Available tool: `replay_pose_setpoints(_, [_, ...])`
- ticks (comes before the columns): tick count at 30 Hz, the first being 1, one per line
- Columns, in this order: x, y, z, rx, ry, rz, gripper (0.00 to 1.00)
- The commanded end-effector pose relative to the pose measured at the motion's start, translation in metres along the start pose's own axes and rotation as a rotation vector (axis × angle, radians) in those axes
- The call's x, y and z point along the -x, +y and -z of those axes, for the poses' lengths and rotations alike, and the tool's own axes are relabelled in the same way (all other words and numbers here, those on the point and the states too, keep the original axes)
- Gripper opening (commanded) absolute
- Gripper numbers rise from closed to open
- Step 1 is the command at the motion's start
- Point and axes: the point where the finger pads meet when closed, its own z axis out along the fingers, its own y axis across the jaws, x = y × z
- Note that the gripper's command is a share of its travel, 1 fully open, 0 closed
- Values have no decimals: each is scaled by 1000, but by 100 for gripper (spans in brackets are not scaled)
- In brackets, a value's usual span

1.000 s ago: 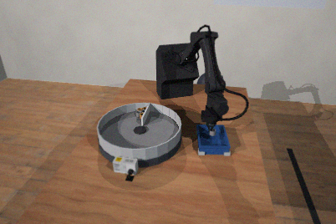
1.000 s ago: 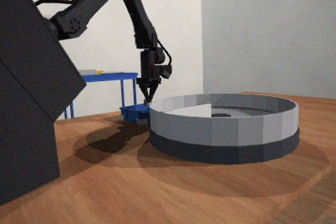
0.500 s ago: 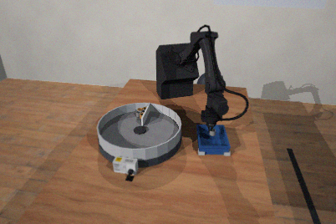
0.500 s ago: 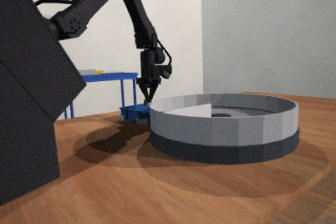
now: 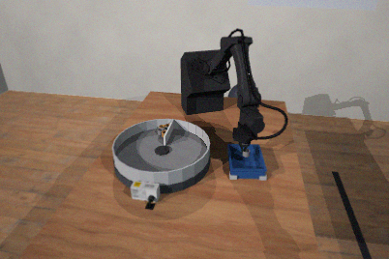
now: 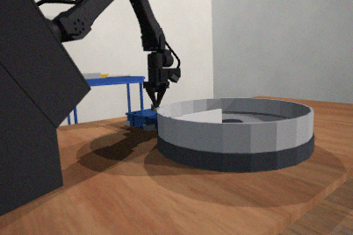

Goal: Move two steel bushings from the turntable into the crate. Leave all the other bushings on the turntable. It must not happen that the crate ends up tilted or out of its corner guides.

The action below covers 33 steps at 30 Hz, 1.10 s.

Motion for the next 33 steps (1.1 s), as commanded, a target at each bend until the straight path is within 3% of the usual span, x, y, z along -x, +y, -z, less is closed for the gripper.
replay_pose_setpoints(1, [18, 4, 6, 8, -53, -5, 0])
replay_pose_setpoints(9, [17, 2, -4, 3, -45, -5, 0])
replay_pose_setpoints(10, [25, 6, 9, 19, -78, -5, 0])
replay_pose_setpoints(13, [17, 2, -11, 2, -45, -5, 0])
replay_pose_setpoints(20, [19, 2, -24, 2, -45, -5, 0])
replay_pose_setpoints(33, [23, 3, -32, 7, -55, -6, 0])
